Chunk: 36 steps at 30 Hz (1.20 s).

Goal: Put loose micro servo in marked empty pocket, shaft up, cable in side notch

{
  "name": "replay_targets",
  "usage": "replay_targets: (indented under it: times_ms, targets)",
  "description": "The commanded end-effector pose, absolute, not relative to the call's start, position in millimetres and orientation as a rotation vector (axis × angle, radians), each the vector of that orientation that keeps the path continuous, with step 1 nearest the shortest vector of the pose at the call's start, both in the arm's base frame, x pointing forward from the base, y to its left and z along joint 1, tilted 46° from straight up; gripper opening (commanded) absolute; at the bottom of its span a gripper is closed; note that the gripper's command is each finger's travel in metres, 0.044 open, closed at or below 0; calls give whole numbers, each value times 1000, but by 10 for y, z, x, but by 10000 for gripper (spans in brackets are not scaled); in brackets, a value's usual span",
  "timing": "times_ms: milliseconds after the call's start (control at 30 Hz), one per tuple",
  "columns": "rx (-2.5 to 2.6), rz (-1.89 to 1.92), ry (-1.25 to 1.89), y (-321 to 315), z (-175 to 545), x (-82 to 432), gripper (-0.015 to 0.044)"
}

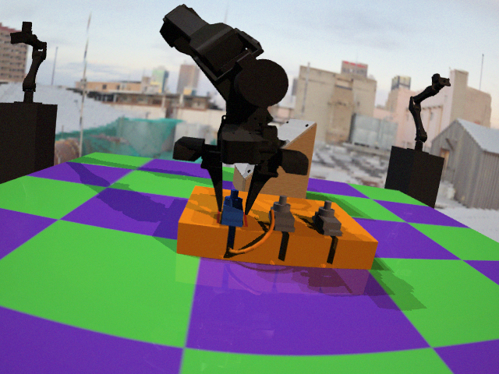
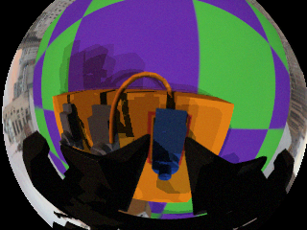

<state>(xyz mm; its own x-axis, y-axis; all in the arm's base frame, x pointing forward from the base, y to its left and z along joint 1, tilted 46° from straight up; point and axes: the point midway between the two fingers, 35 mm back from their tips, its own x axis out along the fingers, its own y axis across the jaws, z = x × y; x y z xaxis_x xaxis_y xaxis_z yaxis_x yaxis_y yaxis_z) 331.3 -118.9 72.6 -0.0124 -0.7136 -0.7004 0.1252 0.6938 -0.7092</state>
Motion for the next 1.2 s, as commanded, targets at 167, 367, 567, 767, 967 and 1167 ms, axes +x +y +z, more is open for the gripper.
replay_targets:
  times_ms: [167, 367, 567, 767, 967, 1167]
  targets:
    - [-522, -712, 1424, -945, 909, 3288, 187]
    - [-520, -700, 1430, -735, 1016, 2994, 319]
    - [-523, -707, 1433, -414, 1261, 2276, 440]
    - [-523, -708, 1433, -407, 1268, 2251, 440]
    - [-527, -708, 1428, -179, 1506, 2278, 440]
    - [-528, -709, 1426, -126, 1564, 2278, 440]
